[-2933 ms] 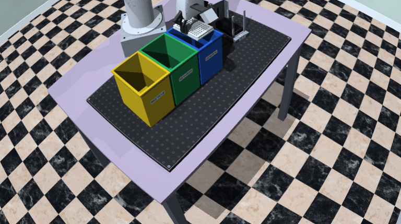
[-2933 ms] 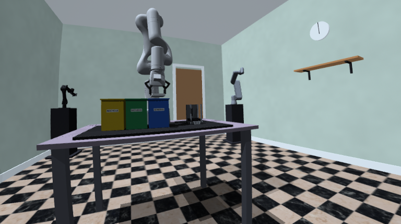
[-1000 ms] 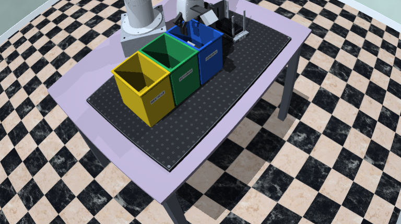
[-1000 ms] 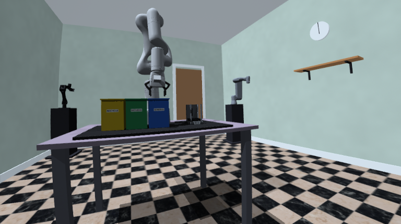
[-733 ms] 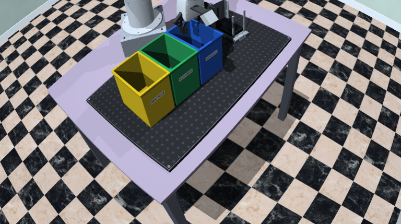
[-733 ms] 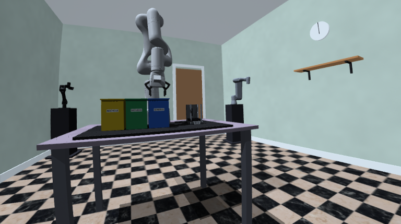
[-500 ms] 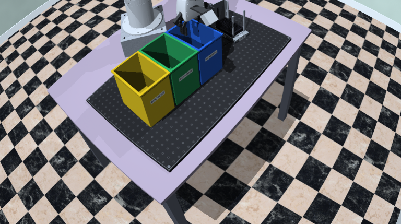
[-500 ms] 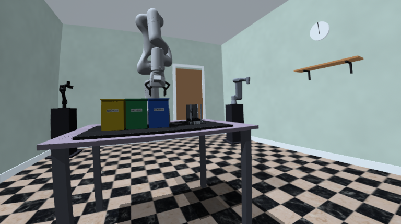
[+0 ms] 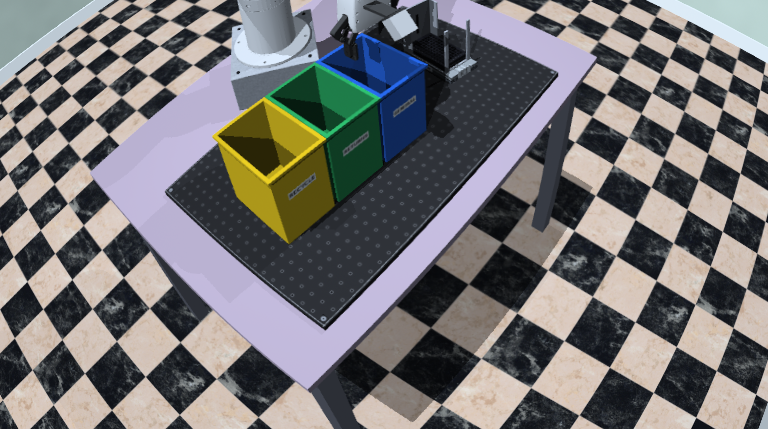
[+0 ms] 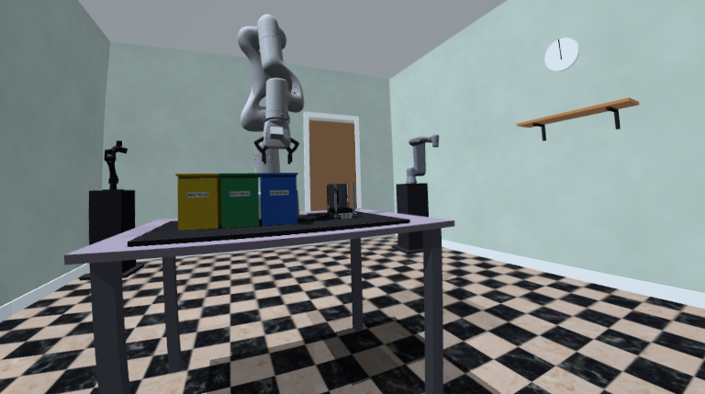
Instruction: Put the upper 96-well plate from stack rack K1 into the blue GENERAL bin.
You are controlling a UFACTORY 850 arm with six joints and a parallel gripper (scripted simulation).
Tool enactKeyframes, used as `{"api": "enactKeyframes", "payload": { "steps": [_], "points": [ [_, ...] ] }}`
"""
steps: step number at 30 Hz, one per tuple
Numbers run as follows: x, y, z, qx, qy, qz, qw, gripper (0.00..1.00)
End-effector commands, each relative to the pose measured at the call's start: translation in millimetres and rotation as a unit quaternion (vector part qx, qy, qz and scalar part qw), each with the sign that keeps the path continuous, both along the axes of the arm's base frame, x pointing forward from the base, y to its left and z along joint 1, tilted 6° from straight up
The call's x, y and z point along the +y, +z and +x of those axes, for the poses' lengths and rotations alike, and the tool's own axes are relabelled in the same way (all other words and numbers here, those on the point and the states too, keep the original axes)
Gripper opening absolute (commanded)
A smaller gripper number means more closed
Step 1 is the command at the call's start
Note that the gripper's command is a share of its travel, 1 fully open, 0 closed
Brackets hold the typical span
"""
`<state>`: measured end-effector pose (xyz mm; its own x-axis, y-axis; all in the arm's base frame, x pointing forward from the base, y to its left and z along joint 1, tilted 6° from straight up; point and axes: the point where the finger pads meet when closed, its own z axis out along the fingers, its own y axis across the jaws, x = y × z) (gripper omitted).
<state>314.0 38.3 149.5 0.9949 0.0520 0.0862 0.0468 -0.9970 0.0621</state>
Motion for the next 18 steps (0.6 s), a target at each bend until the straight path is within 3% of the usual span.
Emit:
{"api": "enactKeyframes", "payload": {
  "steps": [1,7,18],
  "points": [
    [0,9.4,0,0.000,0.000,0.001,1.000,1.00],
    [1,20.0,-1,0.000,0.000,0.001,1.000,1.00],
    [1,20.2,-1,0.000,0.000,0.001,1.000,1.00]
  ]
}}
